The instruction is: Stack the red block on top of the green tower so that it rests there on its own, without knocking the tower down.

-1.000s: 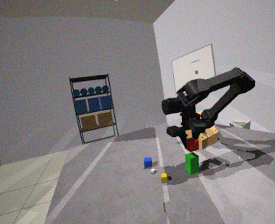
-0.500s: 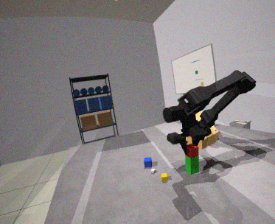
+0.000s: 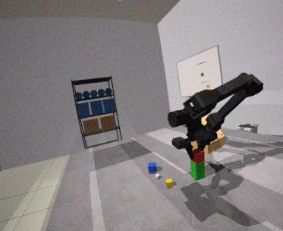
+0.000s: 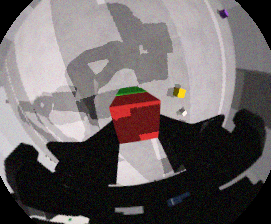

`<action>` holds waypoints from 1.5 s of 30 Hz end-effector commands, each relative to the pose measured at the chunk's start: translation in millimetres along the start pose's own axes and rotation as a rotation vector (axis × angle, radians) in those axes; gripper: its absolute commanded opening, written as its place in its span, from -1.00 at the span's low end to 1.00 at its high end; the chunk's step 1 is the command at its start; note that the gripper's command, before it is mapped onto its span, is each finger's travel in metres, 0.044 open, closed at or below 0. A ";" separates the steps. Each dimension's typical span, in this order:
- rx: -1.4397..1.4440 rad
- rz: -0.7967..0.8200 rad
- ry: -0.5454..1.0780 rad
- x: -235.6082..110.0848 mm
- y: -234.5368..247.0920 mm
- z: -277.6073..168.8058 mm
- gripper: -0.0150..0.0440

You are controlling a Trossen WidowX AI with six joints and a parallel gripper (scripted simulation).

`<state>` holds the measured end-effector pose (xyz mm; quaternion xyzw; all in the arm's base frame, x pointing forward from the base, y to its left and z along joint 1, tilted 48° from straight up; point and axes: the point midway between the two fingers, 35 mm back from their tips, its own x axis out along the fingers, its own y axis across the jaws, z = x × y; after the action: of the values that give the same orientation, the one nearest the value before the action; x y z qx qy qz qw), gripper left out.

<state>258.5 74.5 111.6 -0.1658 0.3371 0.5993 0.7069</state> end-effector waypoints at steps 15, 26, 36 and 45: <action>0.001 0.000 0.000 0.1 0.0 -0.2 0.13; 0.001 0.000 0.000 0.1 0.0 -0.2 1.00; 0.001 0.000 0.000 0.1 0.0 -0.2 1.00; 0.001 0.000 0.000 0.1 0.0 -0.2 1.00</action>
<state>258.4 74.4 111.5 -0.1654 0.3373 0.5991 0.7071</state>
